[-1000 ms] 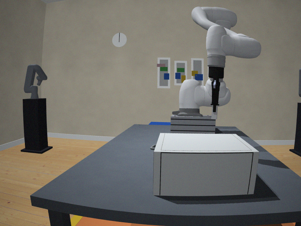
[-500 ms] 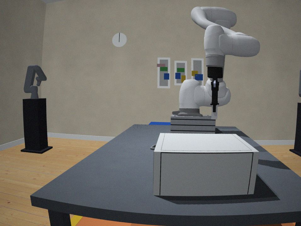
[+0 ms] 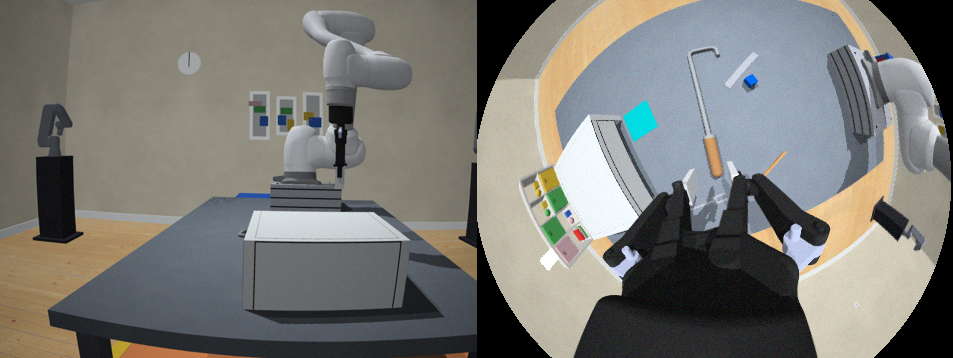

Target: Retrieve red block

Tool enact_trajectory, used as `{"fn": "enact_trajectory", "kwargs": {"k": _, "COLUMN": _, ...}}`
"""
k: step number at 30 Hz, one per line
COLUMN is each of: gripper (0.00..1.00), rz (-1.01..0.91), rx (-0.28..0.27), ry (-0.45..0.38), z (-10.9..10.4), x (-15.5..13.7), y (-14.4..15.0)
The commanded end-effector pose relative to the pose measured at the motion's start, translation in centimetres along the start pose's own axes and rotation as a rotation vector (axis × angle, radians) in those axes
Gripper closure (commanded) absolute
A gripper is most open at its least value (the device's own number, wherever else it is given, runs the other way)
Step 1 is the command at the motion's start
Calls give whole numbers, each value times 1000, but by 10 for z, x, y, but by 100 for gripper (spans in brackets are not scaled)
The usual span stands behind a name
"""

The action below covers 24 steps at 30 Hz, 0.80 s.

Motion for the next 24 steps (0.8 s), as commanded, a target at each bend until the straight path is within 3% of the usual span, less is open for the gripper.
{"fn": "enact_trajectory", "kwargs": {"k": 1, "gripper": 67, "rz": 0, "rx": 0, "ry": 0, "z": 0, "x": 0, "y": 0}}
{"fn": "enact_trajectory", "kwargs": {"k": 24, "gripper": 67, "rz": -13, "rx": 0, "ry": -1, "z": 4, "x": 0, "y": 0}}
Point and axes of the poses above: the point where the finger pads meet when closed, its own z axis out along the fingers, its own y axis across the jaws, x = y × z, the point moved 7 cm from there along -z, back along the fingers, and after that the axes turned 11 degrees about z, right-handed, at the moved point
